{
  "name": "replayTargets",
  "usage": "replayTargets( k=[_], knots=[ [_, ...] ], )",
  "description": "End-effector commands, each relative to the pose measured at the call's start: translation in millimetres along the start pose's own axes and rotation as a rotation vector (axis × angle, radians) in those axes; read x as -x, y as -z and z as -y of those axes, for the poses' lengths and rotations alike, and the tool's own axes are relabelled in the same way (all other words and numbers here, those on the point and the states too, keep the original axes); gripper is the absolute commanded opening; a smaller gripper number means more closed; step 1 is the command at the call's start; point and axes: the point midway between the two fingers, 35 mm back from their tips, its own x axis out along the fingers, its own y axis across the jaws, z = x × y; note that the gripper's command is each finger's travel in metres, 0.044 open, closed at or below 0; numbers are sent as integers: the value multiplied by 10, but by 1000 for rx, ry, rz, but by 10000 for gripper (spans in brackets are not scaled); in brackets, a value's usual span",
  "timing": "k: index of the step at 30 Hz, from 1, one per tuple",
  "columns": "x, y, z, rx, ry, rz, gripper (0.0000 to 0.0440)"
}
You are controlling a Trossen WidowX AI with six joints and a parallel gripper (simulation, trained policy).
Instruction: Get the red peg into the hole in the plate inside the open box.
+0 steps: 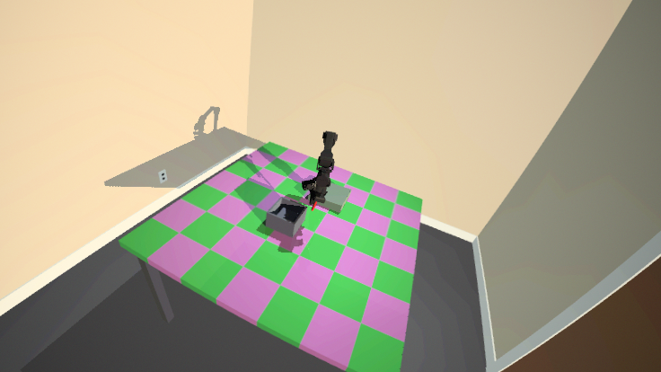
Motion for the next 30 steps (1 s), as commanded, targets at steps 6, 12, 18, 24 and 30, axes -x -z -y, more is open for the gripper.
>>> replayTargets(
  k=[6,12,18,24,30],
  knots=[
    [-14,-416,11,-41,20,21,0],
    [-74,-686,24,-80,24,28,0],
    [-184,-935,46,-121,27,30,0],
    [-323,-1121,74,-154,32,19,0],
    [-499,-1215,95,-174,40,-8,0]
  ],
)
